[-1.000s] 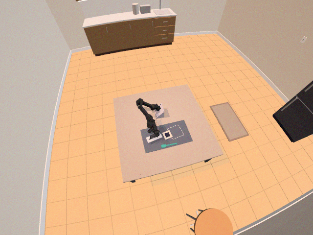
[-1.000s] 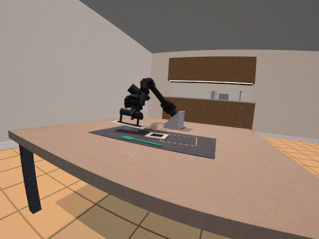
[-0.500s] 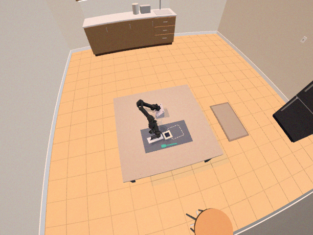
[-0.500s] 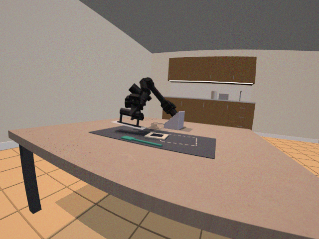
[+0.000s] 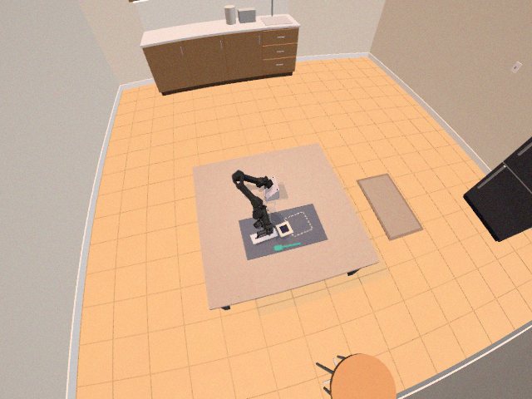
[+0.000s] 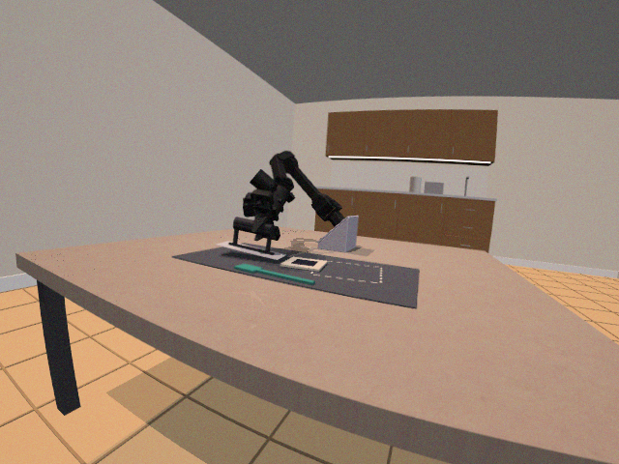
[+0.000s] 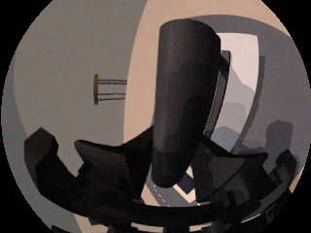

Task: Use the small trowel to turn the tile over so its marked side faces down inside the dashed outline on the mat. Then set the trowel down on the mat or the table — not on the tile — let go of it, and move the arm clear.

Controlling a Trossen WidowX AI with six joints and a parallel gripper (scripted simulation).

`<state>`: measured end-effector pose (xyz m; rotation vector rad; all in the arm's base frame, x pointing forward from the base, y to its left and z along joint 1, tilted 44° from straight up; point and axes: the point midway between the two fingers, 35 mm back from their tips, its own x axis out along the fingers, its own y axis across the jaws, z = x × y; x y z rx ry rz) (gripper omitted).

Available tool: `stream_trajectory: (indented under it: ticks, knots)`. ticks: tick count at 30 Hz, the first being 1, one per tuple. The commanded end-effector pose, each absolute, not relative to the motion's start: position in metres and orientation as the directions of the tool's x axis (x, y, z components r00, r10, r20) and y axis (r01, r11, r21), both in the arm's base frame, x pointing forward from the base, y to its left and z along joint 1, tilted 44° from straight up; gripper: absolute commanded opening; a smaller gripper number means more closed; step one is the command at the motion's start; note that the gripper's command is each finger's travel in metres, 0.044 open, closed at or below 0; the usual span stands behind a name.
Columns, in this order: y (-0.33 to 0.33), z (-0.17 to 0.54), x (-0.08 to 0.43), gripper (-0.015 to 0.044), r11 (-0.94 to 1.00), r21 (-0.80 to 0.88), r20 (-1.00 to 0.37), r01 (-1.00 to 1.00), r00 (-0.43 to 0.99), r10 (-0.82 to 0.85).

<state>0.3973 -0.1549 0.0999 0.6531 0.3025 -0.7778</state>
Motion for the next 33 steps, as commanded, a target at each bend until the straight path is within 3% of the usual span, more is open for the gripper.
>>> stream_trajectory:
  ticks: [1,33]
  knots:
    - [-0.156,0.097,0.398,0.0,0.542,0.432,-0.476,0.721,0.693,-0.542]
    - [-0.136,0.064,0.395,0.0,0.541,0.433,-0.477,0.721,0.692,-0.541]
